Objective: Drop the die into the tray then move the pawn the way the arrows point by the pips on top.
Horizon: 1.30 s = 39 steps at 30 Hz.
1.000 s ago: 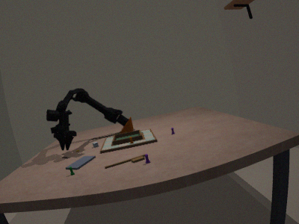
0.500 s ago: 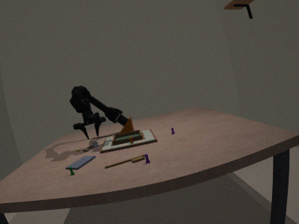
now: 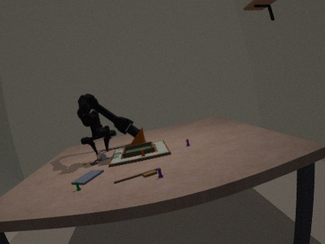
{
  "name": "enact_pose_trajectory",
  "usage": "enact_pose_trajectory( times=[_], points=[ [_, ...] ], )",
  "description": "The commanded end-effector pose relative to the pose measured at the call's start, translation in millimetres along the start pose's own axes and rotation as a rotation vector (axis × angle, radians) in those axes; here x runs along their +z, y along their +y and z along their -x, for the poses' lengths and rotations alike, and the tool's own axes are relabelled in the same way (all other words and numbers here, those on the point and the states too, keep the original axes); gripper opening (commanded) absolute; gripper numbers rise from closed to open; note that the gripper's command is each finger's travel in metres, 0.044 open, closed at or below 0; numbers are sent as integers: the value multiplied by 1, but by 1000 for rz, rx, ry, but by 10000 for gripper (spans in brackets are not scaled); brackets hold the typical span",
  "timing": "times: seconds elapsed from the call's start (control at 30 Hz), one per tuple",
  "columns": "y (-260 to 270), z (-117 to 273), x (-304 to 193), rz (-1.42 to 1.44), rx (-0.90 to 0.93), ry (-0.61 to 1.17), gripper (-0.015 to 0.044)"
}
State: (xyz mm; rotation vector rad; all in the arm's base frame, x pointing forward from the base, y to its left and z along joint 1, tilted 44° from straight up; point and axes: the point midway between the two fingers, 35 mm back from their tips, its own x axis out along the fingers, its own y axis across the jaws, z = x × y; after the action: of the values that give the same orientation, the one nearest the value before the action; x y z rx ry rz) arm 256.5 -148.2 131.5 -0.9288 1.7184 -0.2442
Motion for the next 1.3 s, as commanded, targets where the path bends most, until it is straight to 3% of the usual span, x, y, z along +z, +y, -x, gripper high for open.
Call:
enact_pose_trajectory(
  times=[0.0,0.53,0.73,0.97,1.07,1.27],
  points=[
    [1,-7,-1,8,-2,6,275],
    [1,-30,-1,8,-3,7,275],
    [1,-30,-1,8,-3,7,118],
    [1,-30,-1,8,-3,7,71],
    [1,-26,-1,8,-2,6,0],
    [1,5,6,8,6,-1,0]
  ],
)
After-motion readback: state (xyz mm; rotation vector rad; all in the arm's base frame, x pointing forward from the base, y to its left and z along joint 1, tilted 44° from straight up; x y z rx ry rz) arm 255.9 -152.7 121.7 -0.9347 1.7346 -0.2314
